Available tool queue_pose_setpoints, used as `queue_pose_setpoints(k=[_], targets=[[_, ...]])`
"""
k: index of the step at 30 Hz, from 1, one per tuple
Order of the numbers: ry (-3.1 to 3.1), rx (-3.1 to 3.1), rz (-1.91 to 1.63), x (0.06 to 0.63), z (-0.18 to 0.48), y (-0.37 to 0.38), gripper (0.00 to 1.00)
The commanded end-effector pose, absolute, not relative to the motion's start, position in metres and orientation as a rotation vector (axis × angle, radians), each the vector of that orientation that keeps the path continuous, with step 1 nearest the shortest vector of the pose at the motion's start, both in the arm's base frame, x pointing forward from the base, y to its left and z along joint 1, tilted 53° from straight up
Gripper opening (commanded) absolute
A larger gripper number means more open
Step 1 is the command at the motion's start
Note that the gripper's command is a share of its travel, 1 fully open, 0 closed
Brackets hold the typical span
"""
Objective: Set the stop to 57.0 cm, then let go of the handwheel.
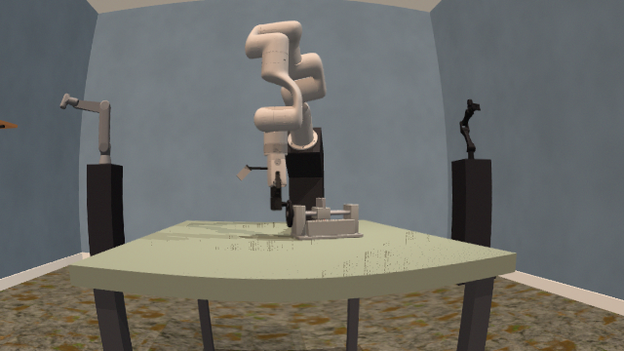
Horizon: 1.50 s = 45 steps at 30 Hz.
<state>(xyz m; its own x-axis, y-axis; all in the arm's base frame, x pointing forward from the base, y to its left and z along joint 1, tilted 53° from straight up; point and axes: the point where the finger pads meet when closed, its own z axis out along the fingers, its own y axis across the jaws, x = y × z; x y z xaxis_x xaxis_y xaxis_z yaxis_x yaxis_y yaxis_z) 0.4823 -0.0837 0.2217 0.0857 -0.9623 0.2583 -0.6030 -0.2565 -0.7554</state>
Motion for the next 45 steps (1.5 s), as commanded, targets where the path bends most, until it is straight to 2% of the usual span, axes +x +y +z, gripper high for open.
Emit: queue_pose_setpoints(k=[1,45], targets=[[1.535,-1.908,-1.037,0.49,0.23,-0.081,0.06],[1.536,-1.908,-1.036,0.526,0.229,-0.078,0.06]])
